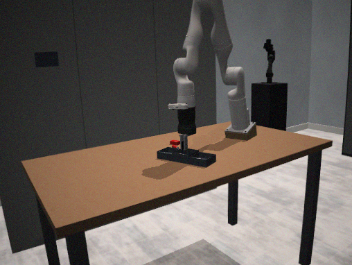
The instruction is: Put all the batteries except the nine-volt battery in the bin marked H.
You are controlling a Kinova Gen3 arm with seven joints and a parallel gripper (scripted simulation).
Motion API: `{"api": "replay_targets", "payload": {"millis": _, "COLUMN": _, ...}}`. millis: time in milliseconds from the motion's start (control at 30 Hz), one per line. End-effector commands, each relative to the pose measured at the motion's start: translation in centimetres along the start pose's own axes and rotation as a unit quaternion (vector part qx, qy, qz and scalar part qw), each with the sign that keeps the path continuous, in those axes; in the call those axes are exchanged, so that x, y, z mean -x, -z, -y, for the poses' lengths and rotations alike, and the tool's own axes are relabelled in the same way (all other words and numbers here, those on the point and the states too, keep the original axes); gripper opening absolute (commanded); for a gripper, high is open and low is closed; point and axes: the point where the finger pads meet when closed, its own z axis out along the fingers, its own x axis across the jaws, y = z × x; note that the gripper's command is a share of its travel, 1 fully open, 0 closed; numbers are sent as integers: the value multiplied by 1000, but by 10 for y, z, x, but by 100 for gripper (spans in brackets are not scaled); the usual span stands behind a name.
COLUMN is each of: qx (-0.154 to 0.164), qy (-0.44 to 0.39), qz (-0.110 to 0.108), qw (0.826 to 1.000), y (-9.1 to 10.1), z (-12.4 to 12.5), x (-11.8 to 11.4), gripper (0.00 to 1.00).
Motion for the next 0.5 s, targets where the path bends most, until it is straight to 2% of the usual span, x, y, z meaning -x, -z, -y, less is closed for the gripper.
{"api": "replay_targets", "payload": {"millis": 0, "qx": 5, "qy": -1, "qz": -1, "qw": 1000, "y": -9, "z": -3, "x": -2, "gripper": 31}}
{"api": "replay_targets", "payload": {"millis": 300, "qx": 5, "qy": -1, "qz": -1, "qw": 1000, "y": -32, "z": -3, "x": -2, "gripper": 31}}
{"api": "replay_targets", "payload": {"millis": 467, "qx": 5, "qy": -1, "qz": -1, "qw": 1000, "y": -32, "z": -3, "x": -2, "gripper": 31}}
